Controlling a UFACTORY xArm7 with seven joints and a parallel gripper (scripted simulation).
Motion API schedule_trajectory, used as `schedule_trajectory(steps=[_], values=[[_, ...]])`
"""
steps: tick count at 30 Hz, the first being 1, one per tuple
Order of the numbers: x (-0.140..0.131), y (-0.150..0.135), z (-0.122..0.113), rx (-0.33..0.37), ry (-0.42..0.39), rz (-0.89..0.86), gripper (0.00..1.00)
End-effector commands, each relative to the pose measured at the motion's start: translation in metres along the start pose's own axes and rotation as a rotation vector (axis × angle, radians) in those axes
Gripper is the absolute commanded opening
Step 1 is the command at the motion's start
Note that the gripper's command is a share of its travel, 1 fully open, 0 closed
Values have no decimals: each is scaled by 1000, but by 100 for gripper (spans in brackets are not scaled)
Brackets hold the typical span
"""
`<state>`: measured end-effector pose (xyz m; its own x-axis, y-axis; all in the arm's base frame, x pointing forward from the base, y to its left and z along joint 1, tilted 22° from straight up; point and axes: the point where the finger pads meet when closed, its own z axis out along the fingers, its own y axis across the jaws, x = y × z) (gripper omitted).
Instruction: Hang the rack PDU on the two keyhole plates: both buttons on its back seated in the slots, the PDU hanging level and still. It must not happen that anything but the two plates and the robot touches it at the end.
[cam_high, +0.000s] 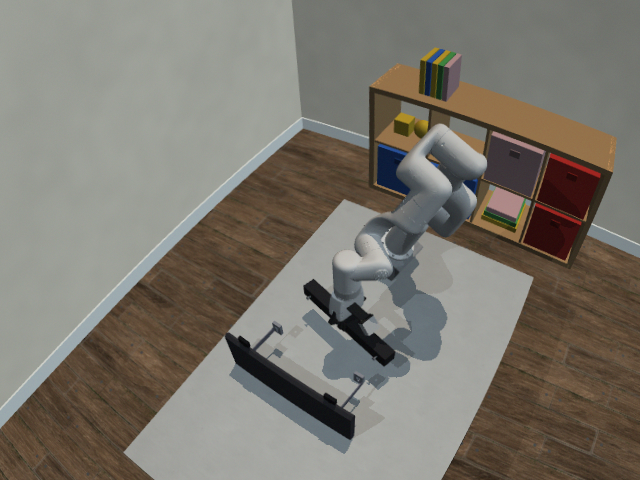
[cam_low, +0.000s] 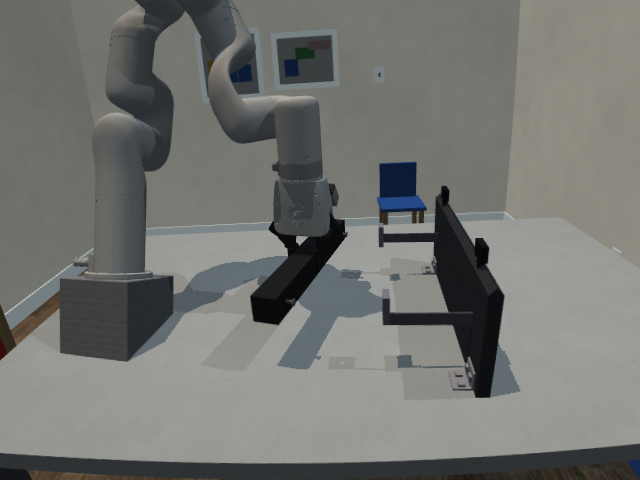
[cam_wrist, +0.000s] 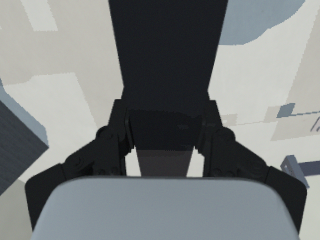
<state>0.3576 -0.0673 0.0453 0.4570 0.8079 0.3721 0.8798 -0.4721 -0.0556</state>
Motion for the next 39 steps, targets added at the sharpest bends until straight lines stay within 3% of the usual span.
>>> schedule_trajectory(steps=[1,4,13,19,39], values=[[0,3,-1,-6,4,-111,0],[0,5,-1,-7,4,-211,0],[9,75,-2,-7,4,-219,0],[11,90,-2,-7,4,-219,0],[11,93,-2,-7,4,-219,0]])
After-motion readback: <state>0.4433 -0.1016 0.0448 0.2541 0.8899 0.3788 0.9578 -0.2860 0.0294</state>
